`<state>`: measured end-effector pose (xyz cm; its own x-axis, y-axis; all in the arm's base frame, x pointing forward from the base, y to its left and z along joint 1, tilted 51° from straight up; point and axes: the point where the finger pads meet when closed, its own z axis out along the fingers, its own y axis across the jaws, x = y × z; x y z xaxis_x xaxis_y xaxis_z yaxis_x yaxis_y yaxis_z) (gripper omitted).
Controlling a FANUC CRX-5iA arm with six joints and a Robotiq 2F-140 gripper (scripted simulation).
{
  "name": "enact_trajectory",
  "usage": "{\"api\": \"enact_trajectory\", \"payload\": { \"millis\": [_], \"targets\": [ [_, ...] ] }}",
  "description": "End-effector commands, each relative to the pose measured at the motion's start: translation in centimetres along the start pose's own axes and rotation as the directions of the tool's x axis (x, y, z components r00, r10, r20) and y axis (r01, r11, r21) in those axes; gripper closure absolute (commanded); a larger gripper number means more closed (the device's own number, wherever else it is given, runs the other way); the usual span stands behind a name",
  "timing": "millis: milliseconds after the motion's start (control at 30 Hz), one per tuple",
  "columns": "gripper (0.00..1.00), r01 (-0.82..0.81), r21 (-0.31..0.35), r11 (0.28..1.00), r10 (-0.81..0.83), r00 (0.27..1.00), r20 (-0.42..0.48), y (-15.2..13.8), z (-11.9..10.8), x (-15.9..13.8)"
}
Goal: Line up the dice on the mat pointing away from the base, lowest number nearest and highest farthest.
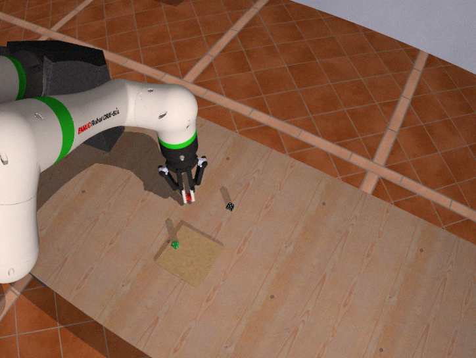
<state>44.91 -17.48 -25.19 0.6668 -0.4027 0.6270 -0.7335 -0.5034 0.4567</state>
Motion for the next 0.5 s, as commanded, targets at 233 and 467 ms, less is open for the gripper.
{"api": "enact_trajectory", "payload": {
  "millis": [233,467],
  "targets": [
    [0.93,0.000,-0.004,1.000,0.000,1.000,0.002,0.0,-5.5,0.0],
    [0.93,0.000,-0.004,1.000,0.000,1.000,0.002,0.0,-6.2,0.0]
  ]
}}
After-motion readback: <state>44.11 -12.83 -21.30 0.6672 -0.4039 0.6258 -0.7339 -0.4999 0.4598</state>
